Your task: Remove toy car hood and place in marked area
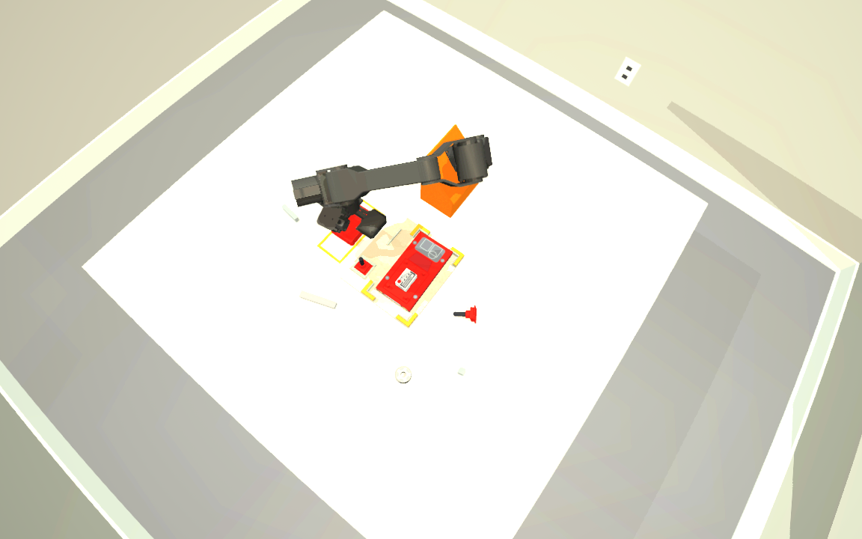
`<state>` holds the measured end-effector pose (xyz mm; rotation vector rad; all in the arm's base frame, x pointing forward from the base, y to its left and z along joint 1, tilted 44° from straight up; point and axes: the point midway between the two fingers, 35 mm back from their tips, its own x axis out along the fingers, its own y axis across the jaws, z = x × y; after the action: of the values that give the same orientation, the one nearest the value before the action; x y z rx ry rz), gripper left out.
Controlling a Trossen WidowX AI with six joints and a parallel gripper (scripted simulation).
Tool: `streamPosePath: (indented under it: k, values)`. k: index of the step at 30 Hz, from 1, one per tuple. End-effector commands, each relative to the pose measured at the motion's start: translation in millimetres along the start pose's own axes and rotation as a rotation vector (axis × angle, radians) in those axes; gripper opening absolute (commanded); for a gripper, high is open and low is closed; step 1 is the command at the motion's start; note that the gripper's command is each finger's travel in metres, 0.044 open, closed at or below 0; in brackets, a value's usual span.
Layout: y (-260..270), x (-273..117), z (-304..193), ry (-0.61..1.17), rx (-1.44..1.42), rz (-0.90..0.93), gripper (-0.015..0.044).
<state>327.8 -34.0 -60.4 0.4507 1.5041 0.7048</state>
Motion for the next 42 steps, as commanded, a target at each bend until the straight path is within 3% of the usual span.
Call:
streamPosePath:
  k: [1,8,42]
  values:
    - [-15,1,-6,0.006,-0.006,0.002,0.0000]
    - [-38,2,-18,0.006,-0.010,0.010,0.0000]
    - [-39,23,-17,0.006,-0.009,0.010,0.0000]
